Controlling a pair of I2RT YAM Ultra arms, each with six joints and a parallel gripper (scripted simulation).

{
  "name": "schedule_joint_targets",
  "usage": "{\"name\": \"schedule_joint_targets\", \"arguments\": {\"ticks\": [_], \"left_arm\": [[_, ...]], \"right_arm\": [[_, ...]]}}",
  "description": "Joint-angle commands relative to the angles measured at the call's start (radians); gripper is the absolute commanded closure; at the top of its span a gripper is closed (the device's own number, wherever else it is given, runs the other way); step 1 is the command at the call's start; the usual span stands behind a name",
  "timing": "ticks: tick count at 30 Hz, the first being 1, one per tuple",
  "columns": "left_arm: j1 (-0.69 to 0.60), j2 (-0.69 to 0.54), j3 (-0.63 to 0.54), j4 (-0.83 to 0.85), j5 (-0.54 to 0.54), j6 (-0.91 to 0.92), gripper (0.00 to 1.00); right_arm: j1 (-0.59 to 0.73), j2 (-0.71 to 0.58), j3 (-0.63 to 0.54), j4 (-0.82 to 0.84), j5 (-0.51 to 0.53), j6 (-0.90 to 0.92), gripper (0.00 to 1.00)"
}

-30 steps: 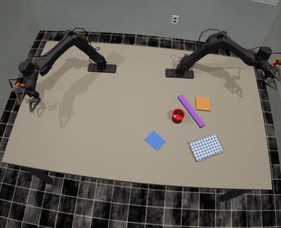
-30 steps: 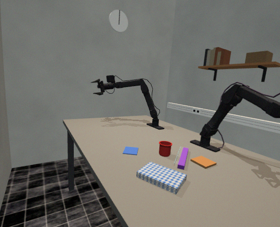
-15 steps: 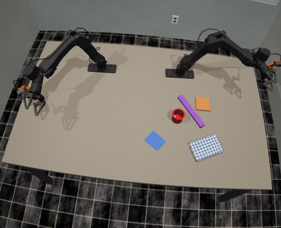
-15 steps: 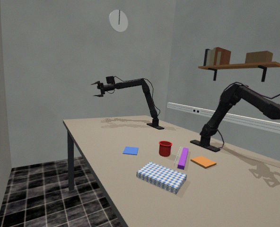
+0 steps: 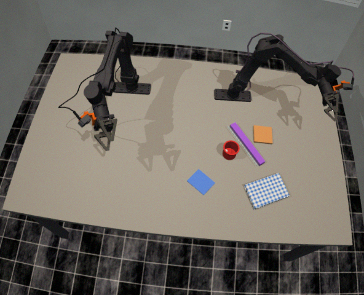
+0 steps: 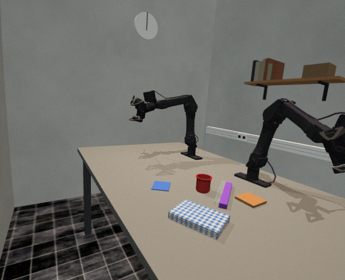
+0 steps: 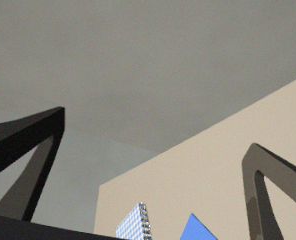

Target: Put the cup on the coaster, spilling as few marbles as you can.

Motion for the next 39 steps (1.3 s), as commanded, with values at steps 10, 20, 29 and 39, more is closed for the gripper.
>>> {"name": "schedule_joint_targets", "arguments": {"ticks": [10, 20, 29, 39], "left_arm": [[-0.063, -0.186, -0.148, -0.322, -0.024, 0.445, 0.0], [-0.228, -0.421, -0.359, -0.621, -0.21, 0.838, 0.0], [-0.482, -0.571, -0.452, -0.795, -0.512, 0.923, 0.0], [-0.931, -0.643, -0.544, -0.814, -0.859, 0.783, 0.0]], "right_arm": [[0.376, -0.256, -0.239, -0.018, 0.215, -0.408, 0.0], [0.749, -0.484, -0.49, -0.031, 0.351, -0.716, 0.0], [0.94, -0.599, -0.611, -0.03, 0.452, -0.866, 0.0], [1.103, -0.696, -0.716, -0.03, 0.513, -0.959, 0.0]]}}
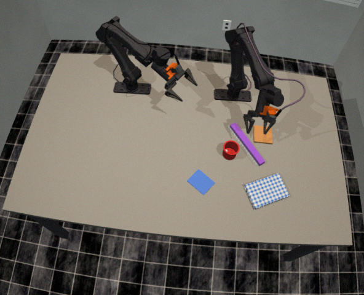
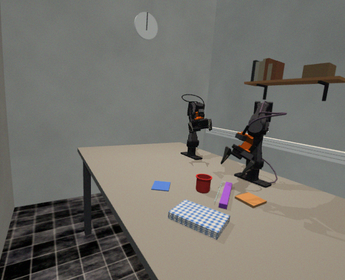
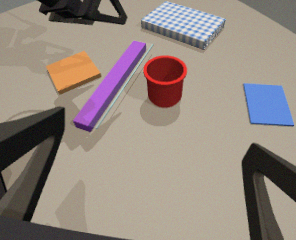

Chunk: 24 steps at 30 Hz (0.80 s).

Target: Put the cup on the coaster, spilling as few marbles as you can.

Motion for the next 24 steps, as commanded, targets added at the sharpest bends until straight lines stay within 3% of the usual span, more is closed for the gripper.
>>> {"name": "schedule_joint_targets", "arguments": {"ticks": [1, 4, 8, 13, 24], "left_arm": [[-0.132, -0.01, -0.018, -0.02, -0.165, -0.069, 0.0], [-0.182, 0.001, -0.015, -0.021, -0.194, -0.086, 0.0], [-0.372, 0.044, 0.01, -0.027, -0.29, -0.149, 0.0], [-0.499, 0.105, 0.035, -0.035, -0.347, -0.193, 0.0], [-0.542, 0.127, 0.053, -0.031, -0.351, -0.196, 0.0]], "right_arm": [[0.03, -0.038, -0.016, 0.005, 0.036, -0.038, 0.0], [0.035, -0.041, -0.019, 0.005, 0.037, -0.039, 0.0], [0.044, -0.046, -0.025, 0.005, 0.04, -0.04, 0.0], [0.045, -0.047, -0.025, 0.005, 0.04, -0.037, 0.0], [0.045, -0.047, -0.025, 0.005, 0.037, -0.037, 0.0]]}}
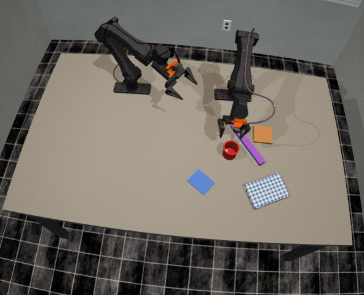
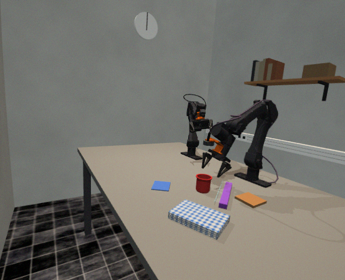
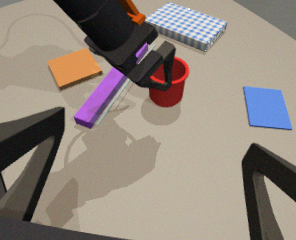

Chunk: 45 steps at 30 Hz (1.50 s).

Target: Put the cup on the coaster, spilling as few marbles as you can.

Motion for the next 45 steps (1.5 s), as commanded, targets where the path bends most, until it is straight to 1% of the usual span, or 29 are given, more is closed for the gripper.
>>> {"name": "schedule_joint_targets", "arguments": {"ticks": [1, 7, 9, 12, 14, 17, 19, 23, 29, 31, 32, 35, 38, 42, 45], "left_arm": [[-0.001, -0.005, 0.034, 0.004, -0.017, -0.014, 0.0], [-0.001, -0.005, 0.034, 0.004, -0.017, -0.014, 0.0], [-0.004, 0.002, 0.037, -0.021, -0.025, -0.004, 0.0], [-0.022, 0.033, 0.078, -0.063, -0.011, 0.037, 0.0], [-0.022, 0.033, 0.078, -0.063, -0.011, 0.037, 0.0], [-0.044, 0.086, 0.159, -0.141, -0.025, 0.079, 0.0], [-0.048, 0.142, 0.234, -0.212, -0.034, 0.113, 0.0], [-0.027, 0.264, 0.392, -0.353, -0.048, 0.177, 0.0], [-0.011, 0.428, 0.595, -0.526, -0.063, 0.247, 0.0], [-0.011, 0.428, 0.595, -0.526, -0.063, 0.247, 0.0], [-0.013, 0.461, 0.633, -0.559, -0.067, 0.255, 0.0], [-0.005, 0.518, 0.695, -0.611, -0.069, 0.272, 0.0], [-0.001, 0.561, 0.739, -0.647, -0.059, 0.279, 0.0], [0.001, 0.592, 0.767, -0.646, -0.06, 0.281, 0.0], [-0.002, 0.584, 0.769, -0.646, -0.061, 0.281, 0.0]], "right_arm": [[0.01, -0.025, -0.01, 0.005, 0.007, -0.007, 0.0], [0.004, -0.016, 0.001, 0.005, 0.002, -0.002, 0.0], [0.004, -0.016, 0.001, 0.005, 0.002, -0.002, 0.0], [0.004, -0.016, 0.001, 0.005, 0.002, -0.002, 0.0], [0.004, -0.016, 0.001, 0.005, 0.002, -0.002, 0.0], [0.004, -0.016, 0.001, 0.005, 0.002, -0.002, 0.0], [0.004, -0.016, 0.001, 0.005, 0.002, -0.002, 0.0], [0.004, -0.016, 0.001, 0.005, 0.002, -0.002, 0.0], [0.004, -0.016, 0.001, 0.005, 0.002, -0.002, 0.0], [0.004, -0.016, 0.001, 0.005, 0.002, -0.002, 0.0], [0.004, -0.016, 0.001, 0.005, 0.002, -0.002, 0.0], [0.004, -0.016, 0.001, 0.005, 0.002, -0.002, 0.0], [0.004, -0.016, 0.001, 0.005, 0.002, -0.002, 0.0], [0.004, -0.016, 0.001, 0.005, 0.002, -0.002, 0.0], [0.004, -0.016, 0.001, 0.005, 0.002, -0.002, 0.0]]}}
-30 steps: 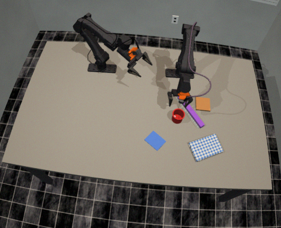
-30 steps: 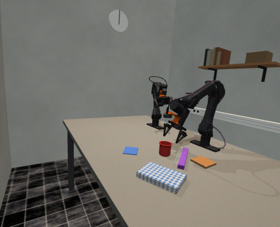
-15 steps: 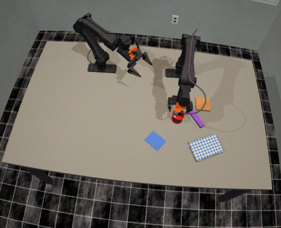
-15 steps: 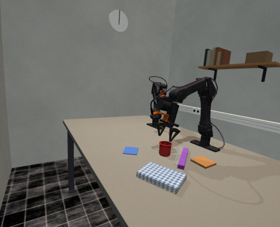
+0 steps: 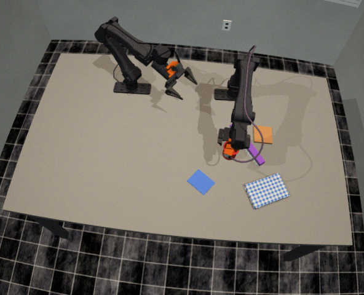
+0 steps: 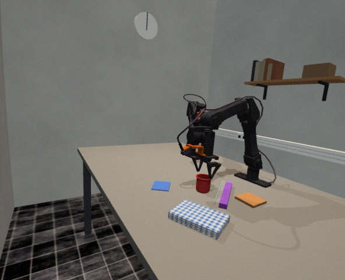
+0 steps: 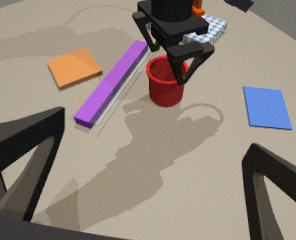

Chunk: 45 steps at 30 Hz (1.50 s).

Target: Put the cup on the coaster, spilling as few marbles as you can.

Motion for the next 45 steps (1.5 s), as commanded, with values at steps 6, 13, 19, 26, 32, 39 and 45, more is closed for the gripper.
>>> {"name": "schedule_joint_targets", "arguments": {"ticks": [6, 13, 19, 26, 32, 39, 45], "left_arm": [[0.012, 0.004, 0.016, 0.011, -0.007, 0.021, 0.0], [0.01, 0.012, -0.028, 0.05, -0.007, 0.021, 0.0], [0.01, 0.016, -0.052, 0.078, -0.007, 0.021, 0.0], [0.01, 0.013, -0.065, 0.096, -0.007, 0.021, 0.07], [0.005, -0.001, -0.07, 0.097, -0.007, 0.012, 0.16], [0.005, -0.001, -0.07, 0.095, -0.007, 0.012, 0.24], [0.001, -0.005, -0.075, 0.095, -0.007, 0.011, 0.51]], "right_arm": [[0.004, -0.016, 0.001, 0.005, 0.002, -0.002, 0.0], [0.004, -0.016, 0.001, 0.005, 0.002, -0.002, 0.0], [0.004, -0.016, 0.001, 0.005, 0.002, -0.002, 0.0], [0.004, -0.016, 0.001, 0.005, 0.002, -0.002, 0.0], [0.004, -0.016, 0.001, 0.005, 0.002, -0.002, 0.0], [0.004, -0.016, 0.001, 0.005, 0.002, -0.002, 0.0], [0.004, -0.016, 0.001, 0.005, 0.002, -0.002, 0.0]]}}
